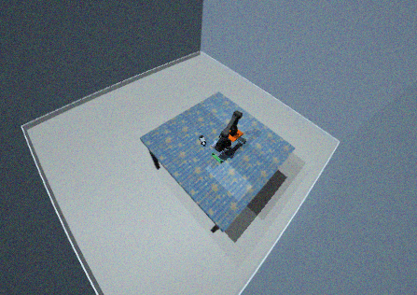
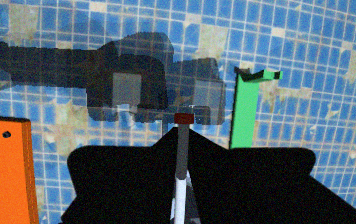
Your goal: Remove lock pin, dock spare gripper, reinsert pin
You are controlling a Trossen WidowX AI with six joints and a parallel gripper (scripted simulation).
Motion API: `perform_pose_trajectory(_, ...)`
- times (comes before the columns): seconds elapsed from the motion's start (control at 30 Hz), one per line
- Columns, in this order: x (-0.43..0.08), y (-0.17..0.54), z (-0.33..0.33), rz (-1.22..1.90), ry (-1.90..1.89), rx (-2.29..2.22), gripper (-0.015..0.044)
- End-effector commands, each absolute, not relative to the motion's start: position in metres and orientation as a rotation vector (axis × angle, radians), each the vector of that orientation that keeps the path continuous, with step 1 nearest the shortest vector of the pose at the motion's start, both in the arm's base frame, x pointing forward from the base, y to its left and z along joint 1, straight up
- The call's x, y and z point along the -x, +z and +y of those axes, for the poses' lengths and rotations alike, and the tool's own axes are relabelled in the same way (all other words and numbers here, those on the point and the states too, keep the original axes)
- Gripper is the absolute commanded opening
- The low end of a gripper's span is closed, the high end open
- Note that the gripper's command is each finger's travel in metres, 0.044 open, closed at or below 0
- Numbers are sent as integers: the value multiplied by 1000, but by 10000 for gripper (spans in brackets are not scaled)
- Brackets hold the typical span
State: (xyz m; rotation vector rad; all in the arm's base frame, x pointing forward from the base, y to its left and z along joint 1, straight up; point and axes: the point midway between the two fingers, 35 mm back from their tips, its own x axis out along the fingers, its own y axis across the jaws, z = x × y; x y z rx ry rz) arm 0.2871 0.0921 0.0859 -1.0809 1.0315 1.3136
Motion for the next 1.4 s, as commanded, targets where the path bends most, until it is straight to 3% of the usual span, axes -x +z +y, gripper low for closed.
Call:
perform_pose_trajectory(0.0,-286,87,95,1017,1325,1071,0)
perform_pose_trajectory(1.37,-286,93,128,1017,1329,1067,0)
